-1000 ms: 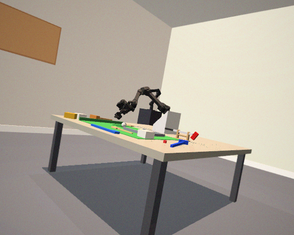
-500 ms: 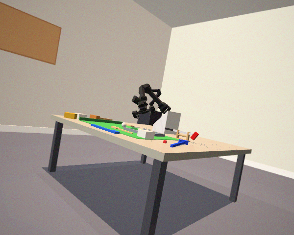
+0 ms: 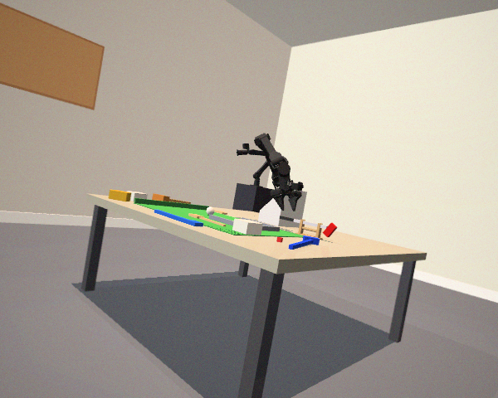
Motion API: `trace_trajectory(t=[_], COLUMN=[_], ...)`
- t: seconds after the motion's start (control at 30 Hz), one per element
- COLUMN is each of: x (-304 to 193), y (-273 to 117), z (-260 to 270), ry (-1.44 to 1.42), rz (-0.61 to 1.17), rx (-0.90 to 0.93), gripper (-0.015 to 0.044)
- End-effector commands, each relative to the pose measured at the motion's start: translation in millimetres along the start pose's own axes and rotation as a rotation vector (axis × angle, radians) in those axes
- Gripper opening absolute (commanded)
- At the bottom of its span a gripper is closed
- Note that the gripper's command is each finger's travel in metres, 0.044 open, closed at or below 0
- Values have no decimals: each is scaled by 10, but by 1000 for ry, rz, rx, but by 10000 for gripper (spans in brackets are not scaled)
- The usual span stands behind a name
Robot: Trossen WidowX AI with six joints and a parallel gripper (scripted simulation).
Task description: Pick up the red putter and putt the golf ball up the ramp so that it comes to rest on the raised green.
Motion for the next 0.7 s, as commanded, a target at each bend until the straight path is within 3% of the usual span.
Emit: trace_trajectory(t=[0.0,0.23,0.67], x=[9,9,-119], y=[22,22,366], z=[115,115,68], ry=[-123,-123,-123], rz=[93,93,95], rx=[-13,-13,-13], gripper=[440,440,440])
Point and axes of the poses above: the point midway between the two fingers, 35 mm back from their tips, its own y axis out along the fingers, its own z axis across the jaws, x = y × z, the point moved 9 cm from there along -y, back along the fingers, and after that the axes turned 11 degrees about y, right-handed, at the moved point
